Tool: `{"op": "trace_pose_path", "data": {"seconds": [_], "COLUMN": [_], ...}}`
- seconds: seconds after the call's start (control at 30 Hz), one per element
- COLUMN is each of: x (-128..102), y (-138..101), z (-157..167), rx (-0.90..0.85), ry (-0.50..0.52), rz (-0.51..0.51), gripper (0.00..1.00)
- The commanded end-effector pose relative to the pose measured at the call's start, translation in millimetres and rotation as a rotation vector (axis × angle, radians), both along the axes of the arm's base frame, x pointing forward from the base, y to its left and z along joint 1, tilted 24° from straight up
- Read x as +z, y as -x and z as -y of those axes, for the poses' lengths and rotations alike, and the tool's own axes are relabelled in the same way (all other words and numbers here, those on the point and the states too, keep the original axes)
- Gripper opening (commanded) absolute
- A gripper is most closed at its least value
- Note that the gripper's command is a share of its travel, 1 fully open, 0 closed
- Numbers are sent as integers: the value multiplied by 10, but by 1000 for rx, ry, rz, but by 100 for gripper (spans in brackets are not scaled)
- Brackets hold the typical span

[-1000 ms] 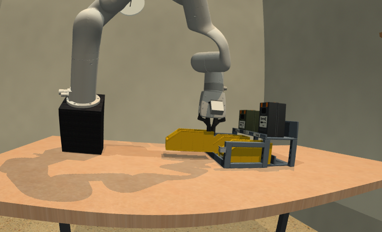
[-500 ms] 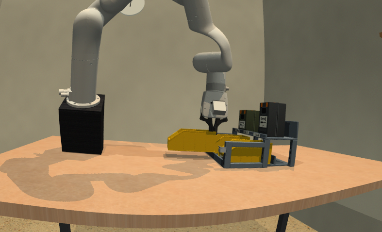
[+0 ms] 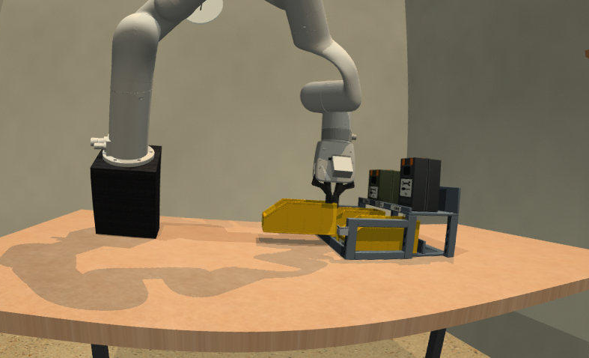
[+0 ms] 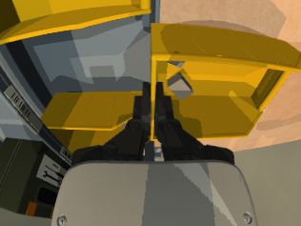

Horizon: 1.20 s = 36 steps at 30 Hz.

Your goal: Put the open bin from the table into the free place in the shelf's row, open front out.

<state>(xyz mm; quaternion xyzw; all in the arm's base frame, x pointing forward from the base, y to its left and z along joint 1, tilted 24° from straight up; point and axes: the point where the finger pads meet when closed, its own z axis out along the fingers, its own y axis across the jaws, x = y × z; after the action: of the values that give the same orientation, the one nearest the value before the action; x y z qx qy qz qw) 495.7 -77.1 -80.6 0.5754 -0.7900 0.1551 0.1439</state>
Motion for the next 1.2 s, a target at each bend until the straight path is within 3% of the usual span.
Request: {"op": "trace_pose_path", "data": {"seconds": [0.0, 1.17], "x": [17, 32], "y": [-38, -206], "z": [0, 51], "rx": [1, 1], "ry": [0, 0], "rz": [4, 5], "gripper": [0, 0]}}
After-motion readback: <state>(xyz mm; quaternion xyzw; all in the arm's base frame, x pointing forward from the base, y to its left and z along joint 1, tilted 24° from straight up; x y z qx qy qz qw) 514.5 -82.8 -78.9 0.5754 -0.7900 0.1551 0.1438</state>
